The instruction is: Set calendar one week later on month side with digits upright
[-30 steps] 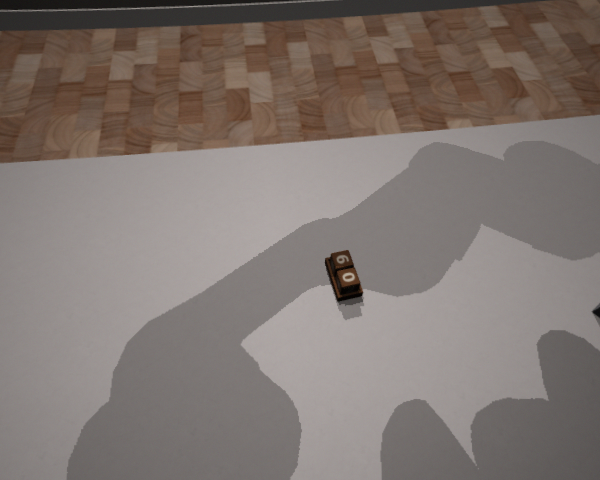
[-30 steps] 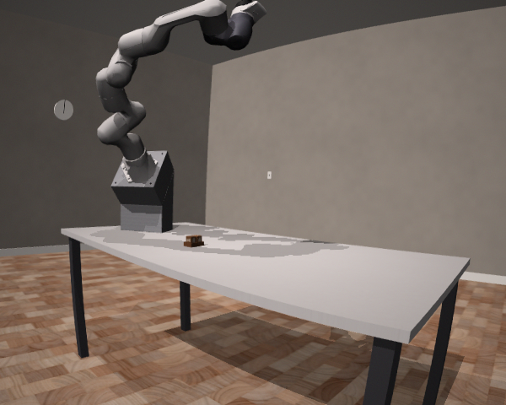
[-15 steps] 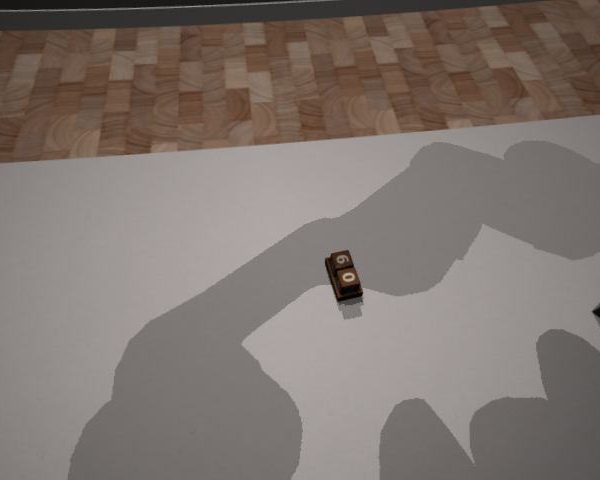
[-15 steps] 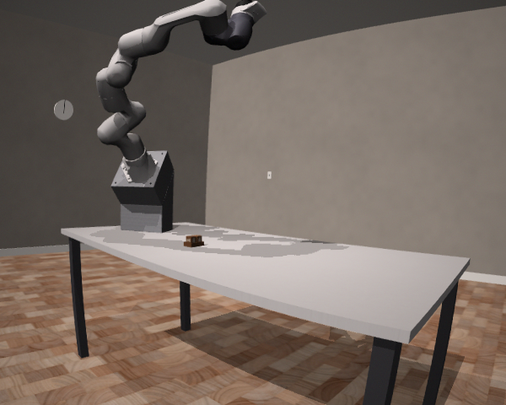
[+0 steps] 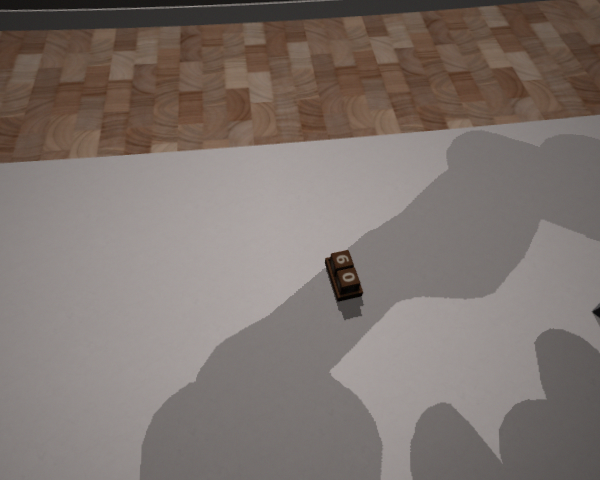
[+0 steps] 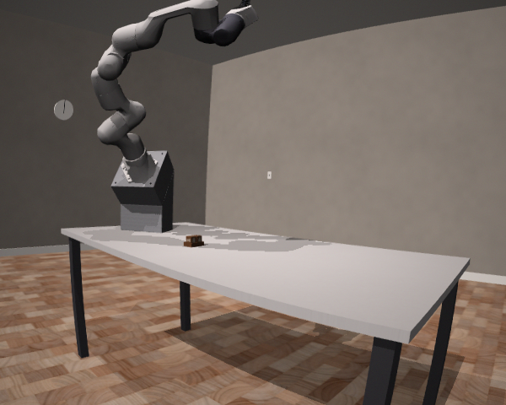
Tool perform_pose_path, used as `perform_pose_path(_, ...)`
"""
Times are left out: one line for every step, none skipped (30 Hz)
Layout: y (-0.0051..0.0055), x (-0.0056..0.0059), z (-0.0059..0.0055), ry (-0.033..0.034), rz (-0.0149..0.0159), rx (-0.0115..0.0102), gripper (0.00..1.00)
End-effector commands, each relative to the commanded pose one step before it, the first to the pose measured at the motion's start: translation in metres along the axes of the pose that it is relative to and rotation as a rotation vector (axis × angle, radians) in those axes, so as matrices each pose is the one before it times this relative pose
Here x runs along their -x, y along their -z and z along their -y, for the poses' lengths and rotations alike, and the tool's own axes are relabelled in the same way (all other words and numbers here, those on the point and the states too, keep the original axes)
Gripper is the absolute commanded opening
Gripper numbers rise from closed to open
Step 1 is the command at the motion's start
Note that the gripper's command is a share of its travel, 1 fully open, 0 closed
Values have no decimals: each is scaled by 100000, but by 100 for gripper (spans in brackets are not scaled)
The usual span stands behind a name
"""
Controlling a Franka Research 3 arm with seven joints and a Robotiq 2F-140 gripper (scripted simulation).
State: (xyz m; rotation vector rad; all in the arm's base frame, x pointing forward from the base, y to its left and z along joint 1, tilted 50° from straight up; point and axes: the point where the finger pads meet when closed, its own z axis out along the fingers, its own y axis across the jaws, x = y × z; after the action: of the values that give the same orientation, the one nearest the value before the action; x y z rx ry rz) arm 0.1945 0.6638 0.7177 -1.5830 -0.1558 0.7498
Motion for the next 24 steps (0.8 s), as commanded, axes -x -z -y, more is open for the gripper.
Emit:
perform_pose_path(202,-1504,-573,-7394,-4862,1390,100)
perform_pose_path(0,0,0,0,0,0,100)
perform_pose_path(0,0,0,0,0,0,100)
perform_pose_path(0,0,0,0,0,0,100)
perform_pose_path(0,0,0,0,0,0,100)
perform_pose_path(0,0,0,0,0,0,100)
perform_pose_path(0,0,0,0,0,0,100)
perform_pose_path(0,0,0,0,0,0,100)
perform_pose_path(0,0,0,0,0,0,100)
perform_pose_path(0,0,0,0,0,0,100)
perform_pose_path(0,0,0,0,0,0,100)
perform_pose_path(0,0,0,0,0,0,100)
perform_pose_path(0,0,0,0,0,0,100)
perform_pose_path(0,0,0,0,0,0,100)
perform_pose_path(0,0,0,0,0,0,100)
perform_pose_path(0,0,0,0,0,0,100)
perform_pose_path(0,0,0,0,0,0,100)
perform_pose_path(0,0,0,0,0,0,100)
perform_pose_path(0,0,0,0,0,0,100)
perform_pose_path(0,0,0,0,0,0,100)
perform_pose_path(0,0,0,0,0,0,100)
perform_pose_path(-500,-1497,-2744,-3890,-7336,5125,100)
perform_pose_path(0,0,0,0,0,0,100)
perform_pose_path(0,0,0,0,0,0,100)
